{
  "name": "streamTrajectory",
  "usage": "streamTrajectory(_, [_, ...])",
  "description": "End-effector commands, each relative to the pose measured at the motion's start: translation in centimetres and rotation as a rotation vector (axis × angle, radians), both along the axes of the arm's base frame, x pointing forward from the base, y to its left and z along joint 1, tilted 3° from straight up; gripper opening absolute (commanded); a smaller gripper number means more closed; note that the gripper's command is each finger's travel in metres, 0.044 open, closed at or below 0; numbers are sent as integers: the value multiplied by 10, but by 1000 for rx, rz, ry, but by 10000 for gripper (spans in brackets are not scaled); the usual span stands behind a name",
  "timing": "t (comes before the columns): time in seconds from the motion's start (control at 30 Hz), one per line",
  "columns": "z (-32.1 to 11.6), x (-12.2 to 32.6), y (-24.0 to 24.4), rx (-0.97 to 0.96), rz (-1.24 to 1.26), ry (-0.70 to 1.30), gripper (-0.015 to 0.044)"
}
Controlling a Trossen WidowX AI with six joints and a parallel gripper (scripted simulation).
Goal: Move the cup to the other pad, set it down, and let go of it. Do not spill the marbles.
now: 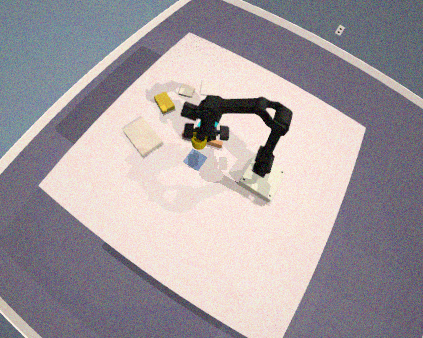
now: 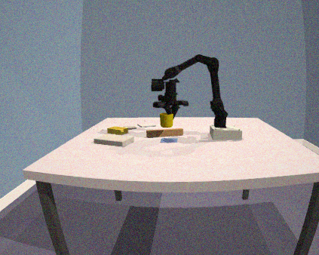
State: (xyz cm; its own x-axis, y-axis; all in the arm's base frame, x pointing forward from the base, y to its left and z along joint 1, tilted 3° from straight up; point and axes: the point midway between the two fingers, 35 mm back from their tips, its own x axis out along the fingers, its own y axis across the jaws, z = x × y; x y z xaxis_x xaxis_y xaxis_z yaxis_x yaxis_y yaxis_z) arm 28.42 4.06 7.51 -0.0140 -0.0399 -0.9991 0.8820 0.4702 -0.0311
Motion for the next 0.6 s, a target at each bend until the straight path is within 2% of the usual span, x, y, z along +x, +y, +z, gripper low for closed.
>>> streamTrajectory(0.0, [1, 2, -7, -4, 3, 0, 0])
streamTrajectory(0.57, [3, 11, -42, -7, 3, -1, 0])
